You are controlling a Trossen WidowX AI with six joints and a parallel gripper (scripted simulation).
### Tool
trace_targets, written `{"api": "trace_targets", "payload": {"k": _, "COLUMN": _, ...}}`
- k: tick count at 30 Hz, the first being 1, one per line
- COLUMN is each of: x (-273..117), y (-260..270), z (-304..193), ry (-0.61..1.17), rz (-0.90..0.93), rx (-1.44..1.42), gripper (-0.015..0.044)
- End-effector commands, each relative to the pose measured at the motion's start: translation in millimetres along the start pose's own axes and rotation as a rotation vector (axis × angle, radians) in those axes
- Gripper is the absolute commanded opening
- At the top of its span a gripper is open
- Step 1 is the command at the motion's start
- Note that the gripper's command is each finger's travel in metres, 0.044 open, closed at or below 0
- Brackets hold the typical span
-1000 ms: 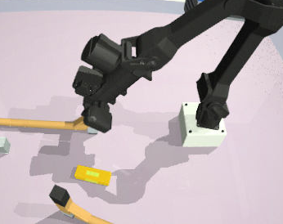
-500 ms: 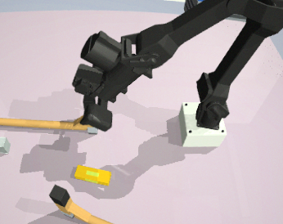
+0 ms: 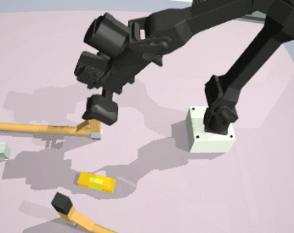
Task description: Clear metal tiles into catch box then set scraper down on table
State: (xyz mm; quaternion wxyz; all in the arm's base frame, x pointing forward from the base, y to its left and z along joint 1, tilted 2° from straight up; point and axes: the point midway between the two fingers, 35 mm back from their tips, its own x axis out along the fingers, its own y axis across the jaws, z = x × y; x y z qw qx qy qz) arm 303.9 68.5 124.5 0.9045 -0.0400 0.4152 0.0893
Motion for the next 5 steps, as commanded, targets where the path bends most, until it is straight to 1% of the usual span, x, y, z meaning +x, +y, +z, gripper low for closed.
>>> {"api": "trace_targets", "payload": {"k": 1, "x": -10, "y": 0, "z": 5, "ry": -0.005, "rz": -0.002, "rx": 0.003, "gripper": 0.0440}}
{"api": "trace_targets", "payload": {"k": 5, "x": -21, "y": 0, "z": 9, "ry": -0.005, "rz": -0.002, "rx": 0.003, "gripper": 0.0440}}
